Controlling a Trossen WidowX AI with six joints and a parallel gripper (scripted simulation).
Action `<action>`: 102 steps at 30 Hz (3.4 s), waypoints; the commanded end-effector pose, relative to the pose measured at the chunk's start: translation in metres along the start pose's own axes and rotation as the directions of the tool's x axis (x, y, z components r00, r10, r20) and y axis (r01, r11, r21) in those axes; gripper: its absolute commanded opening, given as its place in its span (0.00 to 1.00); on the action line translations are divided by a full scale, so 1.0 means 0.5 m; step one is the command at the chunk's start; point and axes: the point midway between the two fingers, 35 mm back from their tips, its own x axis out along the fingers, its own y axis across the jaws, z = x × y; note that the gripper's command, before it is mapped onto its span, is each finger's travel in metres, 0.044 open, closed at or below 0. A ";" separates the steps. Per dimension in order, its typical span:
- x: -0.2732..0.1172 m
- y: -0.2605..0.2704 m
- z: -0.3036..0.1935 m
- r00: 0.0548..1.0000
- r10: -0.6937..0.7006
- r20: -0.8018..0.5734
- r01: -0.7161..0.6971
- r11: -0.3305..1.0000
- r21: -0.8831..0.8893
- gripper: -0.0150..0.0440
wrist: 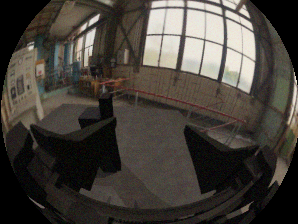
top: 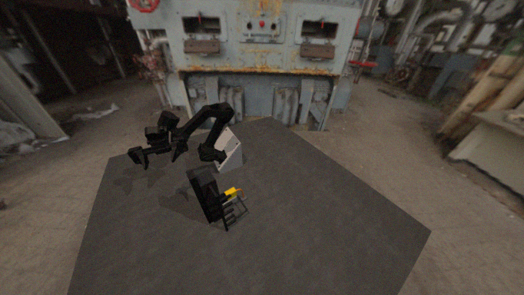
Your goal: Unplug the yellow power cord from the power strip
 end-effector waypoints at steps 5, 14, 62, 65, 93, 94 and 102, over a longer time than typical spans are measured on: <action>0.001 -0.018 0.008 0.999 -0.006 0.050 0.004 0.999 0.035 0.71; 0.008 -0.076 0.042 0.977 -0.034 0.213 0.007 0.992 0.127 0.53; 0.425 -0.057 0.065 0.987 0.053 0.150 -0.122 0.858 0.499 0.53; 0.452 -0.010 0.066 0.989 0.112 0.101 -0.147 0.870 0.471 0.53; 0.423 0.483 -0.060 0.617 0.465 -0.635 -0.695 0.701 -0.162 0.53; 0.415 0.491 -0.071 0.597 0.461 -0.657 -0.718 0.672 -0.181 0.53; 0.334 0.539 -0.168 0.407 0.372 -0.834 -0.890 0.369 -0.269 0.53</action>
